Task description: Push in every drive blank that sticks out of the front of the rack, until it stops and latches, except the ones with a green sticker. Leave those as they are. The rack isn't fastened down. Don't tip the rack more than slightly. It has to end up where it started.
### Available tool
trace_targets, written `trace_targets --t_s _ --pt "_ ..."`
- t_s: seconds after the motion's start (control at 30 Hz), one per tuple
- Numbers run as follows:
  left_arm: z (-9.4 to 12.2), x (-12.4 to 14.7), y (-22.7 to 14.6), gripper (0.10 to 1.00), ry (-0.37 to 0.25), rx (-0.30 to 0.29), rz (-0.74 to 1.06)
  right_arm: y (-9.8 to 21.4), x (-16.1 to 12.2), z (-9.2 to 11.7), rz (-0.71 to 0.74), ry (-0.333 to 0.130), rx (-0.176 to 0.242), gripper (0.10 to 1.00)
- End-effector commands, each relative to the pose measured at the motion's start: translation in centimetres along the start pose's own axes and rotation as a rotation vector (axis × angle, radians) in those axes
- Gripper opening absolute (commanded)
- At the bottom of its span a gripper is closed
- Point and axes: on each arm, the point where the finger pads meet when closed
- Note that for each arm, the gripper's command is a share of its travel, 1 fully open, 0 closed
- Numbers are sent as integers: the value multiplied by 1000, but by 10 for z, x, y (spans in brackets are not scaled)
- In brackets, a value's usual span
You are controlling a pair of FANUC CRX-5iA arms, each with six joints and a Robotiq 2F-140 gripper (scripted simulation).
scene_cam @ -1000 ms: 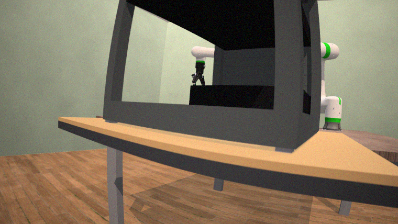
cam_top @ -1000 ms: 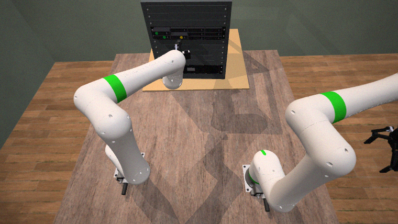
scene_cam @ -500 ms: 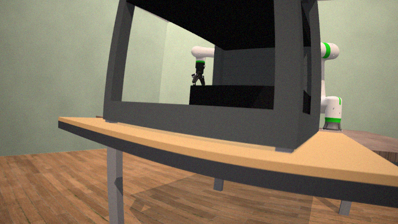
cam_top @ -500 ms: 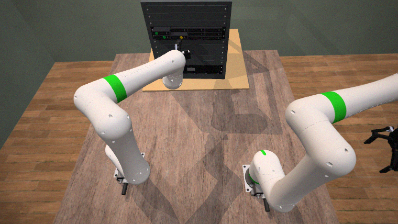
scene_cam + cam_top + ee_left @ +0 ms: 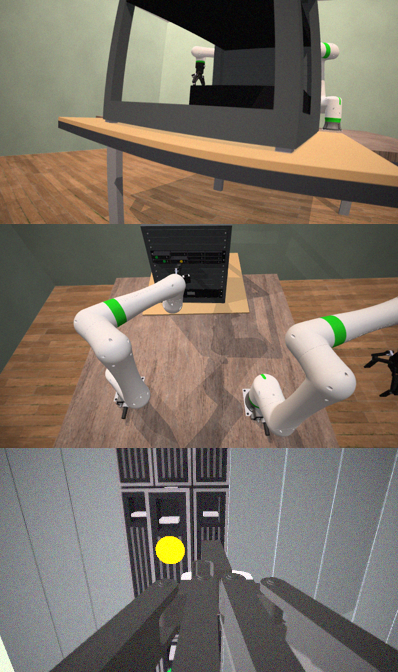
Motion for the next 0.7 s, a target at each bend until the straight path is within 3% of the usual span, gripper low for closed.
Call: trace_targets --t_s 0.0,0.23,0.67 --pt "0 0 -1 99 0 -2 1 0 0 1 0 2 0 1000" --pt "7 0 -1 99 0 -2 1 0 0 1 0 2 0 1000" --pt "67 0 -1 99 0 -2 1 0 0 1 0 2 0 1000"
Point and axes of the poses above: on each arm, the point where the finger pads meet when closed, its own z axis back along the fingers, its own y axis across the jaws, x = y × z, and after that the axes turned 9 degrees about z, right-handed
